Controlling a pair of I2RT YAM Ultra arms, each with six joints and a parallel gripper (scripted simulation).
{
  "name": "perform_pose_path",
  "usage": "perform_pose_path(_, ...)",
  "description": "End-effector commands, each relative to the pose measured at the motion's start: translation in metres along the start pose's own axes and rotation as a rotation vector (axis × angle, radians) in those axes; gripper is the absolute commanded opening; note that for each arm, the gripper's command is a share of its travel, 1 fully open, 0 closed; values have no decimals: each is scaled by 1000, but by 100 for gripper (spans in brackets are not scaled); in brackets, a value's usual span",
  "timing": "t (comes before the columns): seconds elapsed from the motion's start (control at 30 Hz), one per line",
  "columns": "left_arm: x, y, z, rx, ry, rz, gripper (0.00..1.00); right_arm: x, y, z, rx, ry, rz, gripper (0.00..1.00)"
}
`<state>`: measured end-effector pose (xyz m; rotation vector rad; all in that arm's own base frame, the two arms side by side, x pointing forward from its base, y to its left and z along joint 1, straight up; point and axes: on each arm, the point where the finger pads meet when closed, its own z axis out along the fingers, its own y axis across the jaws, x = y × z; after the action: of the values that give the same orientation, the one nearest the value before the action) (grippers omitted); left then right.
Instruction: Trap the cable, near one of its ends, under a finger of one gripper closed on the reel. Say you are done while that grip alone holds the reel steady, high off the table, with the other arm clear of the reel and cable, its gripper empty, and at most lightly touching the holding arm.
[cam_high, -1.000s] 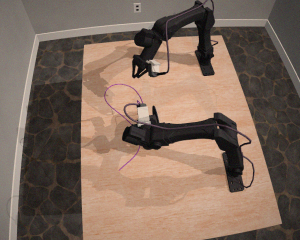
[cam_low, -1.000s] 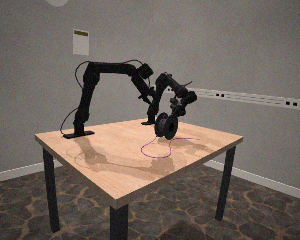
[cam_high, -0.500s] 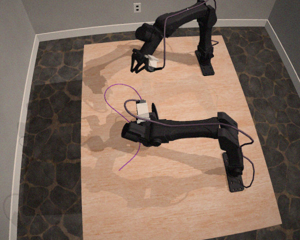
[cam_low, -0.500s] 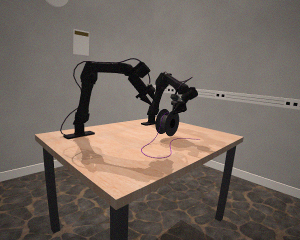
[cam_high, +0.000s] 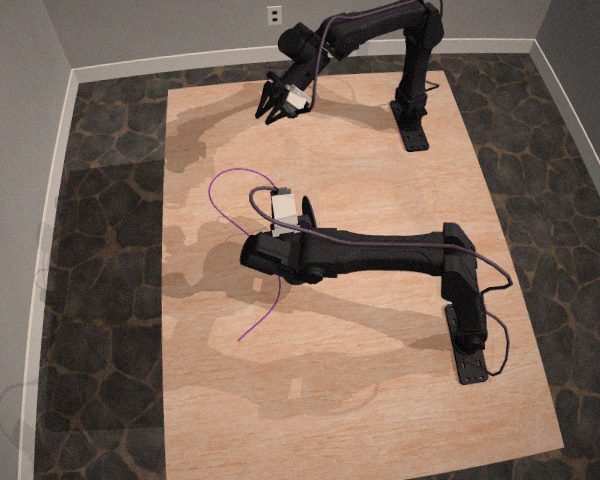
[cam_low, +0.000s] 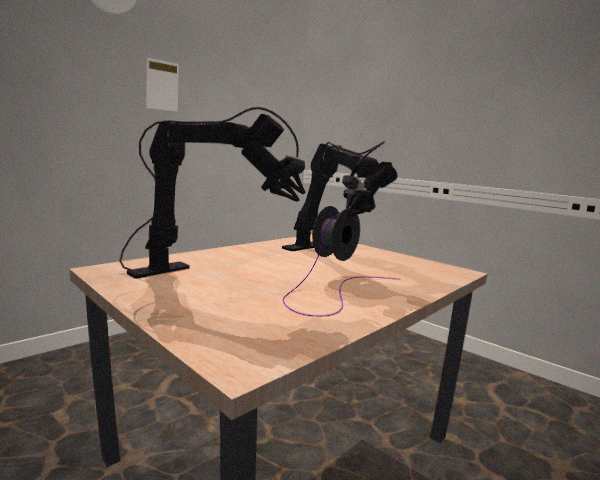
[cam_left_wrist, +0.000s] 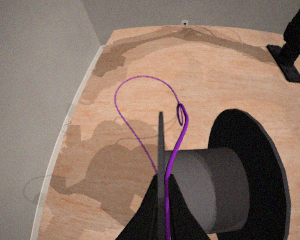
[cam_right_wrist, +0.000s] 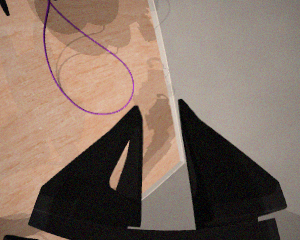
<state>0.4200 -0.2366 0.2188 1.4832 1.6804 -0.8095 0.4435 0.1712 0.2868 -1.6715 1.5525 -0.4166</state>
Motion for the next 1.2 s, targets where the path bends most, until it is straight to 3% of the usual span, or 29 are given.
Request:
perform_pose_path(0.0,-22,-5,-12,25,-38,-8,0,9,-17,-15,97,2,138,30)
perform_pose_path(0.37,-36,-5,-21,24,-39,-5,0,45,-40,-56,295,-16,494,30)
perform_pose_path(0.5,-37,-6,-22,24,-39,-5,0,51,-43,-65,332,-25,559,30)
perform_pose_path(0.93,-38,-5,-22,21,-41,-1,0,87,-56,-117,559,-127,933,30)
perform_pose_path(1.17,-44,-6,-27,13,-47,13,0,98,-57,-135,631,-176,1046,30)
